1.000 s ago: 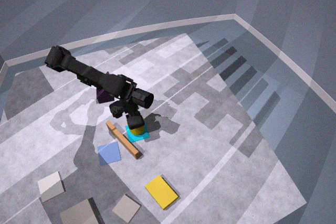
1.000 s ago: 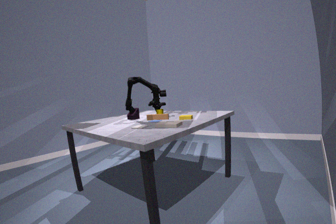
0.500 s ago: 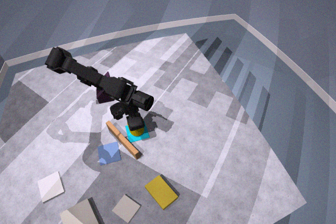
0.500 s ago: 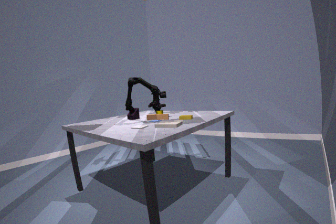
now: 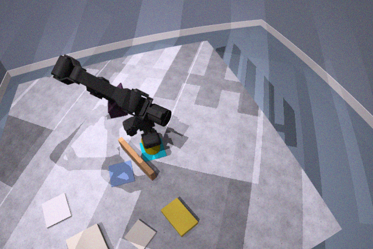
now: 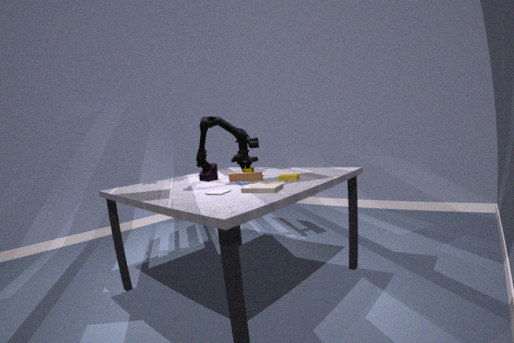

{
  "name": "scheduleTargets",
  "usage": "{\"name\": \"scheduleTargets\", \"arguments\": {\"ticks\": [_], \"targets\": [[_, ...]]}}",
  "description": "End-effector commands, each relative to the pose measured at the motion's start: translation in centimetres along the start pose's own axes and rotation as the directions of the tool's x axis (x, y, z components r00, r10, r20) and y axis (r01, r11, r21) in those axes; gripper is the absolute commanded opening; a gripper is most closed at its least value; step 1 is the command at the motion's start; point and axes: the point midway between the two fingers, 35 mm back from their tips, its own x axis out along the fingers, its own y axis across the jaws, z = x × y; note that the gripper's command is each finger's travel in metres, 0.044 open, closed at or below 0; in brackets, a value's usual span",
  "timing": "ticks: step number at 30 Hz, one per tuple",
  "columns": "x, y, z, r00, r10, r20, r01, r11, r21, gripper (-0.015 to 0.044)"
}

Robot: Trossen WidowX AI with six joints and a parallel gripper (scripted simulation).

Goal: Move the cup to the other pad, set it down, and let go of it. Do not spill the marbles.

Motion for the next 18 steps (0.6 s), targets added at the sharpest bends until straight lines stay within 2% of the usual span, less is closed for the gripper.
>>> {"name": "scheduleTargets", "arguments": {"ticks": [1,18], "targets": [[0.0,0.0,0.0,1.000,0.001,-0.001,-0.001,1.000,0.001,0.0147],[-2.5,0.0,-0.1,1.000,0.000,0.002,0.000,1.000,-0.006,0.0147]]}}
